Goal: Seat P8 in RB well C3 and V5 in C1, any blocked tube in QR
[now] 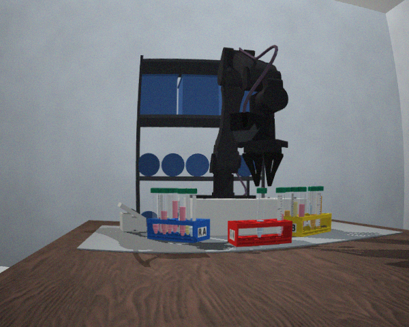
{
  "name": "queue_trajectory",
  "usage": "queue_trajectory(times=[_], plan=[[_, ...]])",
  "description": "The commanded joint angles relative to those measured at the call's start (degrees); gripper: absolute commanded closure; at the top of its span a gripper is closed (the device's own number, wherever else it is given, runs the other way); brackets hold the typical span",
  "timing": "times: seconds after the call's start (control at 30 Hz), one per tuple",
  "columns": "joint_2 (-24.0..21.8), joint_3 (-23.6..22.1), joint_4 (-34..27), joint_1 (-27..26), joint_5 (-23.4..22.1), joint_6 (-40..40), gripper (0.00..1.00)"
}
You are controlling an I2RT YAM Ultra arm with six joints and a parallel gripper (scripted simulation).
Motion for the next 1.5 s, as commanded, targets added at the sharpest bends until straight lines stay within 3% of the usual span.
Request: queue_trajectory(times=[0.0,1.47], plan=[[-1.9,0.1,0.9,0.3,0.7,0.3,0.70],[-0.2,-3.6,4.0,0.1,0.7,0.3,0.70]])
